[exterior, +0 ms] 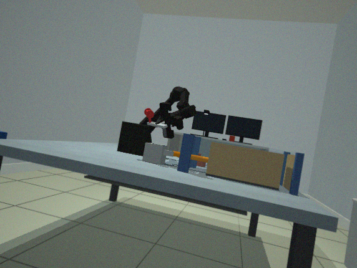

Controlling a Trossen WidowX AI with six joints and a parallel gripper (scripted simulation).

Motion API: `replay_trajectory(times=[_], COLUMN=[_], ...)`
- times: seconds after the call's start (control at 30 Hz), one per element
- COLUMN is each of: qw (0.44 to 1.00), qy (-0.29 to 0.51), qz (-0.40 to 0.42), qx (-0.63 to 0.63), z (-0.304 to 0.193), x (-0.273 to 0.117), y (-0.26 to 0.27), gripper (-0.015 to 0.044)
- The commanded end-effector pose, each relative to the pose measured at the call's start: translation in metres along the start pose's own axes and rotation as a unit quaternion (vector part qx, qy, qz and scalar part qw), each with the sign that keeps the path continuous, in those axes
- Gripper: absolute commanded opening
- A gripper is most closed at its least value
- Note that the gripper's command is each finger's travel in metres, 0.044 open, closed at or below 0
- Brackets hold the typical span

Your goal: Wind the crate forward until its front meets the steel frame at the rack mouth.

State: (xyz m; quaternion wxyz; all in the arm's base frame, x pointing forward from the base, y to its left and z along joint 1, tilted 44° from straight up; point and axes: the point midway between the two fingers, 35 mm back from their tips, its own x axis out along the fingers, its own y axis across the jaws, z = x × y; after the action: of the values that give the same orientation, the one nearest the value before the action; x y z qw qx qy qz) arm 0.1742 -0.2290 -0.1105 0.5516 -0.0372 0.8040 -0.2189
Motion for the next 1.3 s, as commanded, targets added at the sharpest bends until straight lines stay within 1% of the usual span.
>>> replay_trajectory(times=[0.0,0.47,0.67,1.07,1.27], qw=[0.999,0.988,0.981,0.982,0.982], qy=[-0.001,0.000,0.000,0.000,0.001], qz=[-0.032,-0.157,-0.196,-0.189,-0.189], qx=[0.005,0.005,0.005,0.001,0.000], z=[0.000,0.000,0.000,0.000,-0.021], x=[-0.001,-0.001,-0.001,-0.001,-0.007], y=[-0.003,-0.002,-0.001,0.001,0.012], gripper=[0.0000,0.0000,0.0000,0.0000,0.0000])
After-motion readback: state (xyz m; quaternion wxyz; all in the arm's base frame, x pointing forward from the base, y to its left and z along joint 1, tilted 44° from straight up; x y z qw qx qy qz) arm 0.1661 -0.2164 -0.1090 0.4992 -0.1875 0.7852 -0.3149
